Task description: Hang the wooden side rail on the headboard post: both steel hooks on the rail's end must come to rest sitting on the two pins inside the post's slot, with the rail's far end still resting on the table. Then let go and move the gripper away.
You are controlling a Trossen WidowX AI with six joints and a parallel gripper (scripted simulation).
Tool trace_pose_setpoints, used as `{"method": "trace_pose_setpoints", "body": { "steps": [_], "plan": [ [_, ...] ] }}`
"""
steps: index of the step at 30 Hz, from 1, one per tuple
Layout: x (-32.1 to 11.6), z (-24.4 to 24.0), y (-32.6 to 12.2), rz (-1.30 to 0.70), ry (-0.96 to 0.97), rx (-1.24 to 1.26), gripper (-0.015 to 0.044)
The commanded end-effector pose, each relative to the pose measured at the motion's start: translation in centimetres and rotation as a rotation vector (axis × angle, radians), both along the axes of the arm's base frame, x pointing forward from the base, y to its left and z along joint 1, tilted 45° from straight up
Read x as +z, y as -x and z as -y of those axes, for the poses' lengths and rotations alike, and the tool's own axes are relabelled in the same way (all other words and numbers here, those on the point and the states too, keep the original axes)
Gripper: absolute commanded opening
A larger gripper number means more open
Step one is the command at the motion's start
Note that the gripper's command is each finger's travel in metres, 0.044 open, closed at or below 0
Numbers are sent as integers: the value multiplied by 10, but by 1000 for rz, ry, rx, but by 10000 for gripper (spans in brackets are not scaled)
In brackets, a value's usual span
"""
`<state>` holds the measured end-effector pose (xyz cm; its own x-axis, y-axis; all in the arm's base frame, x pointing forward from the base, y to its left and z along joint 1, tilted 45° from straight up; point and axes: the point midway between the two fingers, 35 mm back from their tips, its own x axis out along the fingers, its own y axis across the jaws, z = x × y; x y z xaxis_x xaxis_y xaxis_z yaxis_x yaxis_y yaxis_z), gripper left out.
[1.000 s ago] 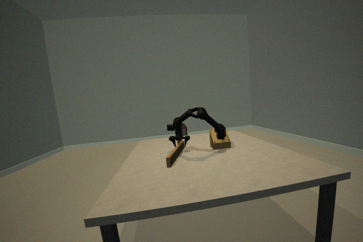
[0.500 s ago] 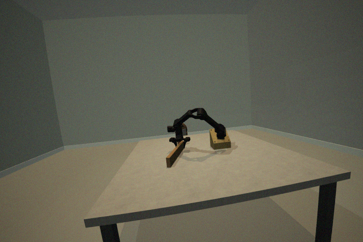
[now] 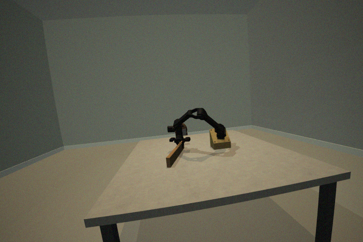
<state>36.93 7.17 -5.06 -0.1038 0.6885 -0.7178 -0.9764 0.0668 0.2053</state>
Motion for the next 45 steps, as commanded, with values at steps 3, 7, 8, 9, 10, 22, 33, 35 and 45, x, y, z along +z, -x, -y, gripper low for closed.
{"method": "trace_pose_setpoints", "body": {
  "steps": [3, 7, 8, 9, 10, 22, 33, 35, 45],
  "plan": [
    [-1, -1, 0, -4, -3, -4, 0],
    [0, 0, 0, 5, -5, 5, 0],
    [0, 0, 0, 11, -5, 12, 0],
    [1, -1, 0, 17, -6, 18, 0],
    [1, -1, 1, 23, -7, 24, 0],
    [3, -1, 1, 95, -18, 99, 0],
    [4, -2, 2, 162, -28, 168, 0],
    [4, -2, 2, 169, -29, 175, 0],
    [4, -2, 4, 229, -38, 238, 0]
  ]
}}
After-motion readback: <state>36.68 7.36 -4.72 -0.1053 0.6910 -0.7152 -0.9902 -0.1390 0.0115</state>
